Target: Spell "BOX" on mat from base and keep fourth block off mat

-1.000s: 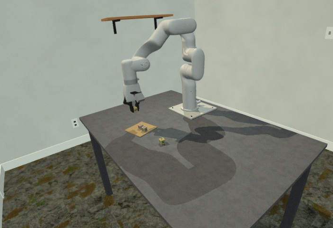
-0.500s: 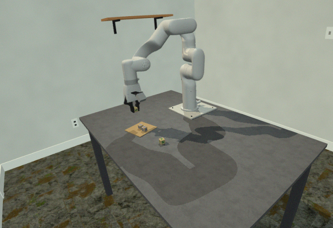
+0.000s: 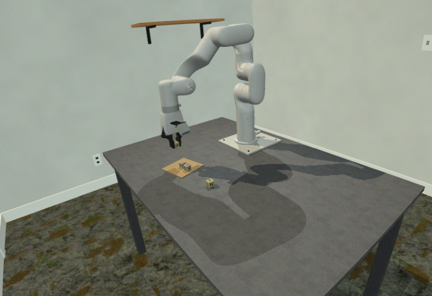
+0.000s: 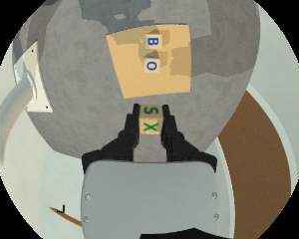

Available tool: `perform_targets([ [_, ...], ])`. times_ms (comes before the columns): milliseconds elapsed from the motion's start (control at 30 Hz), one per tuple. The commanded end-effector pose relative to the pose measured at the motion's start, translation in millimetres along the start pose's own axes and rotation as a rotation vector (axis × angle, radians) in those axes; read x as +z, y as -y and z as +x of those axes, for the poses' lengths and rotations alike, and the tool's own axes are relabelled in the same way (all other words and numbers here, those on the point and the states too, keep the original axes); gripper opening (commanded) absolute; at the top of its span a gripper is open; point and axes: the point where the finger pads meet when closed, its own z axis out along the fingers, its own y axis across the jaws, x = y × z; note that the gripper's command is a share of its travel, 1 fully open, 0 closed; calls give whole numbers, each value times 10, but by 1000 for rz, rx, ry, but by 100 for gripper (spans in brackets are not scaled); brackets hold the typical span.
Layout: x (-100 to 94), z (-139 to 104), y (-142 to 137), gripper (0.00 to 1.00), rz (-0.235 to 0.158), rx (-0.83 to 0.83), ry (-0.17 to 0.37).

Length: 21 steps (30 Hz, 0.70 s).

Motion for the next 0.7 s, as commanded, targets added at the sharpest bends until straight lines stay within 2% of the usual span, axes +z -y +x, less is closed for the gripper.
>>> perform_targets([
  [0,202,3,-14,21,-3,0,0],
  [233,541,9,-17,21,-3,0,0],
  [300,541,9,-17,21,-3,0,0],
  [500,757,13,-19,21,-3,0,0],
  [667,827,15,-20,21,-3,0,0],
])
